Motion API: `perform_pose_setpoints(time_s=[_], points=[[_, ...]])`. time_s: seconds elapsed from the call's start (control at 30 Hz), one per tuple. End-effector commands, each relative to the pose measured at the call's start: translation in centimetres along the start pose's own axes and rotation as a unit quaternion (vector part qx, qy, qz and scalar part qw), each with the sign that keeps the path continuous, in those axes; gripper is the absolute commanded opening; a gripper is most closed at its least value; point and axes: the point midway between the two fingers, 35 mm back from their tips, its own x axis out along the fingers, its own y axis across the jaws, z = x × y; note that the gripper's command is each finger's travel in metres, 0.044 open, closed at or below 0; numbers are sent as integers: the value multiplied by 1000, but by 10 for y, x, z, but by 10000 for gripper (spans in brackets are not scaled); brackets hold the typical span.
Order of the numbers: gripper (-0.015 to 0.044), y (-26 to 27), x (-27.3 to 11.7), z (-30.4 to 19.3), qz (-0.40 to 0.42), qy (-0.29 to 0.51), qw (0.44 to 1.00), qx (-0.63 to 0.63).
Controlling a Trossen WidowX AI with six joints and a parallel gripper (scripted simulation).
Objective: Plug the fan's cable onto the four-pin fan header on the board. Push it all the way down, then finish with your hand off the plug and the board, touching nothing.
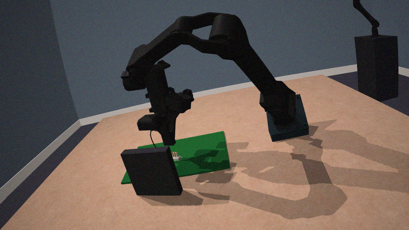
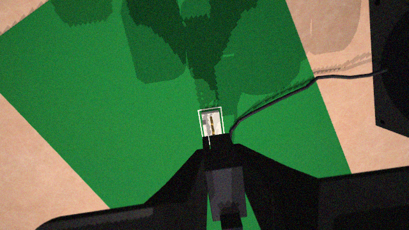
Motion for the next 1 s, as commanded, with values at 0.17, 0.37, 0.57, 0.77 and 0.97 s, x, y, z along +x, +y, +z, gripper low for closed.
perform_pose_setpoints(time_s=[0.17,0.37,0.57,0.77,0.97], points=[[0,0,0,3,-2,0,1000,3],[0,0,12,3,-3,0,1000,2],[0,0,22,3,-3,0,1000,1],[0,0,22,3,-3,0,1000,1],[0,0,22,3,-3,0,1000,1]])
